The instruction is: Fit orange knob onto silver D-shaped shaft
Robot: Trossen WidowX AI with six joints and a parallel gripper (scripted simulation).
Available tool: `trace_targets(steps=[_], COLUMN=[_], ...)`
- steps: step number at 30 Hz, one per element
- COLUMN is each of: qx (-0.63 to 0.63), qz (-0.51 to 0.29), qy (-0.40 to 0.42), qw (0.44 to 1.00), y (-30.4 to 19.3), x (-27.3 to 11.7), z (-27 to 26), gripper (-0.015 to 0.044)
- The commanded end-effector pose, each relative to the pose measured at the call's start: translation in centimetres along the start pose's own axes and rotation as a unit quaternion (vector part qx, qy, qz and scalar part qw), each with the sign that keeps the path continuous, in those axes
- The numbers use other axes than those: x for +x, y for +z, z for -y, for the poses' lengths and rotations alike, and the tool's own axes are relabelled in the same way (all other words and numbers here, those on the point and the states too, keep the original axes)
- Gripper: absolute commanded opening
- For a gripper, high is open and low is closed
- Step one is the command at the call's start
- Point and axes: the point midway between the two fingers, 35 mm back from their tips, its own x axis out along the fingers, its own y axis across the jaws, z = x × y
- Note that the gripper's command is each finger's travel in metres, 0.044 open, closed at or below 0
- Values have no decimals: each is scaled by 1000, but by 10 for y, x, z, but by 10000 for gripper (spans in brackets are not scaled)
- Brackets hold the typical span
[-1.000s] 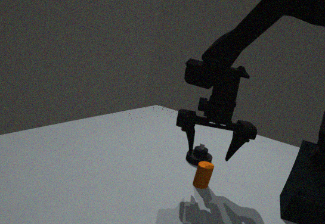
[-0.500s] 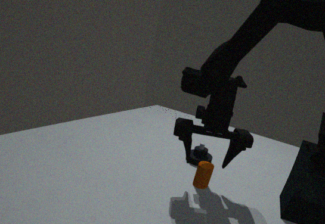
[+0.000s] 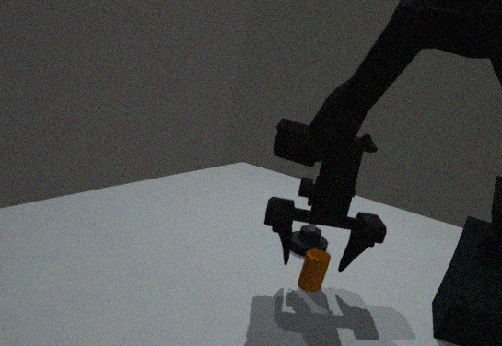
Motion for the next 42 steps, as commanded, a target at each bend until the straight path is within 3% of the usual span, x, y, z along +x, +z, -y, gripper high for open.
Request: trace_targets(steps=[1,14,24,29,34,42], qx=[4,4,4,4,4,4], qz=[-3,-4,-4,-4,-2,2], qy=[-1,0,0,0,0,-2], qw=[1000,1000,1000,1000,1000,1000], y=[-1,-3,-3,-3,0,2], x=[7,25,25,25,11,-38], z=[2,2,2,2,-3,-14], gripper=[440,440,177,144,13,0])
